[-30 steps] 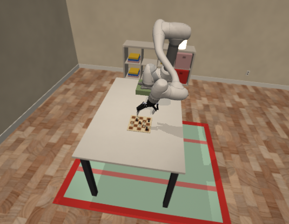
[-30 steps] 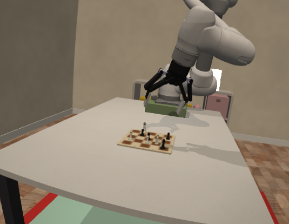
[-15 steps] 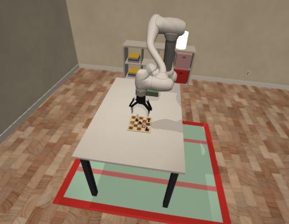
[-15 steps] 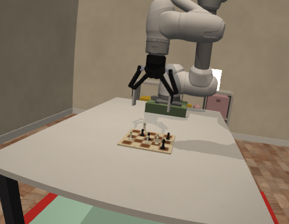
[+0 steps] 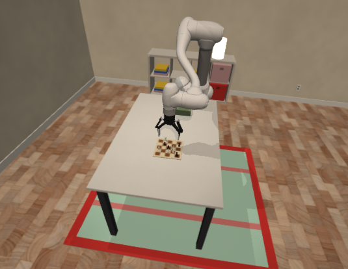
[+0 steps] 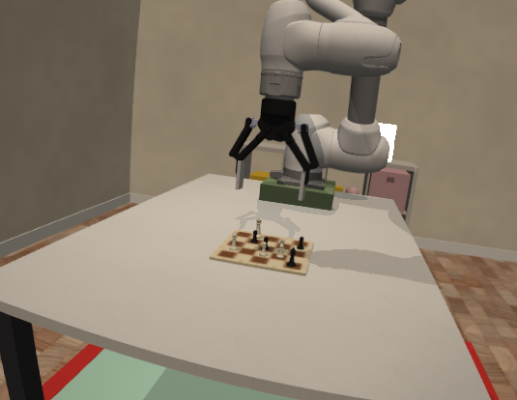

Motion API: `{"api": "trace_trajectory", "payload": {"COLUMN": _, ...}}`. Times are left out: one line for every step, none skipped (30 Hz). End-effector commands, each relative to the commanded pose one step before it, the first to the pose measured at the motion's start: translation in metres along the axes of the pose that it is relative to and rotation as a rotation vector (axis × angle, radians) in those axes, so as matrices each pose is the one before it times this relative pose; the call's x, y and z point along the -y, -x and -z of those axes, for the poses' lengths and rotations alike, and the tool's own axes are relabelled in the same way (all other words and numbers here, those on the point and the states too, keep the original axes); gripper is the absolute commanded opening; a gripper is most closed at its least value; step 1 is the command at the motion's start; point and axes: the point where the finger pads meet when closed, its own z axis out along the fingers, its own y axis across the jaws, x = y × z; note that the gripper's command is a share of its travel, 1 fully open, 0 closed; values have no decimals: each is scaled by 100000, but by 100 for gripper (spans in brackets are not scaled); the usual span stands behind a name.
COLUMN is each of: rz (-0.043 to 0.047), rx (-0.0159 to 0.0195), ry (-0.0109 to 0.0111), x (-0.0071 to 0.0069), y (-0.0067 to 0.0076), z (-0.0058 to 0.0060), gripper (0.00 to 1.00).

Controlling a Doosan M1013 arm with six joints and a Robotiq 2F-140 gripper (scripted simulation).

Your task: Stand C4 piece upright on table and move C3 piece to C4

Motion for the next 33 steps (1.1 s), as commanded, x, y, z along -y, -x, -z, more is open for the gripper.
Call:
{"api": "trace_trajectory", "payload": {"rz": 84, "rx": -1, "ry": 90, "x": -15, "y": -13, "z": -1190, "gripper": 100}}
{"api": "trace_trajectory", "payload": {"rz": 44, "rx": -8, "ry": 40, "x": -7, "y": -16, "z": -670, "gripper": 100}}
{"api": "trace_trajectory", "payload": {"rz": 39, "rx": -7, "ry": 35, "x": -5, "y": -20, "z": -604, "gripper": 100}}
{"api": "trace_trajectory", "payload": {"rz": 0, "rx": 0, "ry": 0, "x": 0, "y": 0, "z": 0, "gripper": 100}}
{"api": "trace_trajectory", "payload": {"rz": 0, "rx": 0, "ry": 0, "x": 0, "y": 0, "z": 0, "gripper": 100}}
{"api": "trace_trajectory", "payload": {"rz": 27, "rx": -5, "ry": 25, "x": -3, "y": -18, "z": -430, "gripper": 100}}
{"api": "trace_trajectory", "payload": {"rz": 13, "rx": -2, "ry": 12, "x": -1, "y": -10, "z": -209, "gripper": 100}}
{"api": "trace_trajectory", "payload": {"rz": 2, "rx": 0, "ry": 2, "x": 0, "y": -2, "z": -37, "gripper": 100}}
{"api": "trace_trajectory", "payload": {"rz": 0, "rx": 0, "ry": 0, "x": 0, "y": 0, "z": 0, "gripper": 20}}
{"api": "trace_trajectory", "payload": {"rz": 0, "rx": 0, "ry": 0, "x": 0, "y": 0, "z": 0, "gripper": 20}}
{"api": "trace_trajectory", "payload": {"rz": 0, "rx": 0, "ry": 0, "x": 0, "y": 0, "z": 0, "gripper": 20}}
{"api": "trace_trajectory", "payload": {"rz": 0, "rx": 0, "ry": 0, "x": 0, "y": 0, "z": 0, "gripper": 20}}
{"api": "trace_trajectory", "payload": {"rz": 0, "rx": 0, "ry": 0, "x": 0, "y": 0, "z": 0, "gripper": 20}}
{"api": "trace_trajectory", "payload": {"rz": 0, "rx": 0, "ry": 0, "x": 0, "y": 0, "z": 0, "gripper": 20}}
{"api": "trace_trajectory", "payload": {"rz": 0, "rx": 0, "ry": 0, "x": 0, "y": 0, "z": 0, "gripper": 20}}
{"api": "trace_trajectory", "payload": {"rz": 0, "rx": 0, "ry": 0, "x": 0, "y": 0, "z": 0, "gripper": 20}}
{"api": "trace_trajectory", "payload": {"rz": 0, "rx": 0, "ry": 0, "x": 0, "y": 0, "z": 0, "gripper": 20}}
{"api": "trace_trajectory", "payload": {"rz": 0, "rx": 0, "ry": 0, "x": 0, "y": 0, "z": 0, "gripper": 20}}
{"api": "trace_trajectory", "payload": {"rz": 0, "rx": 0, "ry": 0, "x": 0, "y": 0, "z": 0, "gripper": 20}}
{"api": "trace_trajectory", "payload": {"rz": 0, "rx": 0, "ry": 0, "x": 0, "y": 0, "z": 0, "gripper": 20}}
{"api": "trace_trajectory", "payload": {"rz": 0, "rx": 0, "ry": 0, "x": 0, "y": 0, "z": 0, "gripper": 20}}
{"api": "trace_trajectory", "payload": {"rz": 0, "rx": 0, "ry": 0, "x": 0, "y": 0, "z": 0, "gripper": 20}}
{"api": "trace_trajectory", "payload": {"rz": 0, "rx": 0, "ry": 0, "x": 0, "y": 0, "z": 0, "gripper": 20}}
{"api": "trace_trajectory", "payload": {"rz": 0, "rx": 0, "ry": 0, "x": 0, "y": 0, "z": 0, "gripper": 20}}
{"api": "trace_trajectory", "payload": {"rz": 0, "rx": 0, "ry": 0, "x": 0, "y": 0, "z": 0, "gripper": 20}}
{"api": "trace_trajectory", "payload": {"rz": 0, "rx": 0, "ry": 0, "x": 0, "y": 0, "z": 0, "gripper": 20}}
{"api": "trace_trajectory", "payload": {"rz": 0, "rx": 0, "ry": 0, "x": 0, "y": 0, "z": 0, "gripper": 20}}
{"api": "trace_trajectory", "payload": {"rz": 0, "rx": 0, "ry": 0, "x": 0, "y": 0, "z": 0, "gripper": 20}}
{"api": "trace_trajectory", "payload": {"rz": 0, "rx": 0, "ry": 0, "x": 0, "y": 0, "z": 0, "gripper": 20}}
{"api": "trace_trajectory", "payload": {"rz": 0, "rx": 0, "ry": 0, "x": 0, "y": 0, "z": 0, "gripper": 20}}
{"api": "trace_trajectory", "payload": {"rz": 0, "rx": 0, "ry": 0, "x": 0, "y": 0, "z": 0, "gripper": 20}}
{"api": "trace_trajectory", "payload": {"rz": 0, "rx": 0, "ry": 0, "x": 0, "y": 0, "z": 0, "gripper": 20}}
{"api": "trace_trajectory", "payload": {"rz": 0, "rx": 0, "ry": 0, "x": 0, "y": 0, "z": 0, "gripper": 20}}
